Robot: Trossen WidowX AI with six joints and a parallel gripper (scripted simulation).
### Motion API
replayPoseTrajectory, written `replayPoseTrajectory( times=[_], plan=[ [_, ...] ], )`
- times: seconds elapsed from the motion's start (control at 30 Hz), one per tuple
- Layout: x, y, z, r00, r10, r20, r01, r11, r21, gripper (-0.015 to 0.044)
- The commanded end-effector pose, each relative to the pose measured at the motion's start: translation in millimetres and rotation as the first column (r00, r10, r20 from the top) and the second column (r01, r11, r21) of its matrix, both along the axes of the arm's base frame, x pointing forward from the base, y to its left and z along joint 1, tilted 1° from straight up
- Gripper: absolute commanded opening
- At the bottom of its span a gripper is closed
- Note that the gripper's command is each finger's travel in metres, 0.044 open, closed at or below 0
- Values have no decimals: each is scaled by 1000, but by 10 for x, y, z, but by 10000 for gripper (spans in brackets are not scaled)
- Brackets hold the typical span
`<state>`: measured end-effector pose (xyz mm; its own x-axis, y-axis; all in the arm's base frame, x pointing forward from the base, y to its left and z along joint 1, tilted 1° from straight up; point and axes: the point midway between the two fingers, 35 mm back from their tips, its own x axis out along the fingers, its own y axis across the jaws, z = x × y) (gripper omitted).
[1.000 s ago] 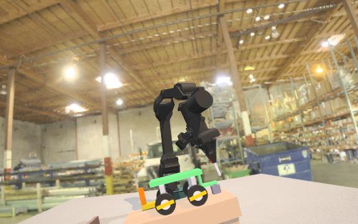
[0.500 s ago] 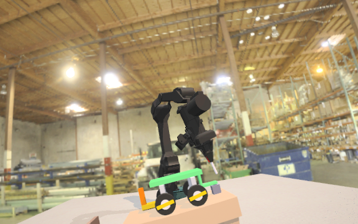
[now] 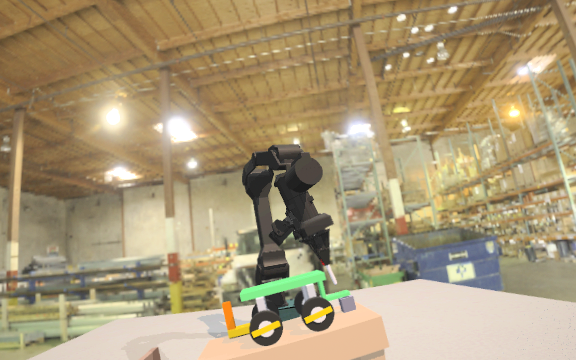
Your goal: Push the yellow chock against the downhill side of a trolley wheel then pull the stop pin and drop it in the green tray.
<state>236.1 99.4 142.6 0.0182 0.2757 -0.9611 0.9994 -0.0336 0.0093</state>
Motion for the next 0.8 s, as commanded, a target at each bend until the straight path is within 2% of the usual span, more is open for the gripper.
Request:
replayPoseTrajectory(
  times=[0.0,0.77],
  plan=[
    [-15,-162,-18,1000,3,6,-3,1000,4,0],
    [-17,-1018,-145,1000,3,6,-3,1000,-3,0]
  ],
)
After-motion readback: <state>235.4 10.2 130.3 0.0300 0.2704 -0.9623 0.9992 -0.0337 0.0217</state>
